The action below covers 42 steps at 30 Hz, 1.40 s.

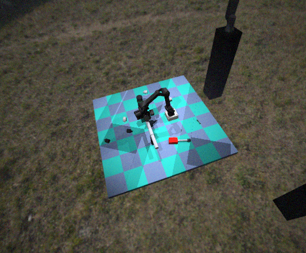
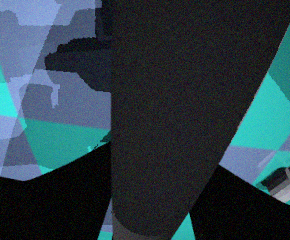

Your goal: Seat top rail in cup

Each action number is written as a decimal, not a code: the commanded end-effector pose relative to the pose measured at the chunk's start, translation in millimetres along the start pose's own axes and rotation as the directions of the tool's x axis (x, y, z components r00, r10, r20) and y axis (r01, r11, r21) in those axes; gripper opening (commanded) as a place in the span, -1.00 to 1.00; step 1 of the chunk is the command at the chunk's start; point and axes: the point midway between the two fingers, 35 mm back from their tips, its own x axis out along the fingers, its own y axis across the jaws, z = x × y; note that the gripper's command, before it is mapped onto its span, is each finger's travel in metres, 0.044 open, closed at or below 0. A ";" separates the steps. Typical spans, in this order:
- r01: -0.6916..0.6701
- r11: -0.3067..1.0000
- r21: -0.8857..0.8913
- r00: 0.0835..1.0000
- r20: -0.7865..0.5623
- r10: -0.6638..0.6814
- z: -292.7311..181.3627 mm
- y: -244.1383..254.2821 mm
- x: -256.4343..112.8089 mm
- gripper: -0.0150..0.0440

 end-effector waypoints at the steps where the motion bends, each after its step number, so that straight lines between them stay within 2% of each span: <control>1: 0.011 1.000 0.003 1.000 -0.016 -0.011 -5.9 -0.5 -2.2 -0.49; 42: 0.000 1.000 0.001 1.000 -0.010 0.000 -3.5 0.3 -2.7 -0.49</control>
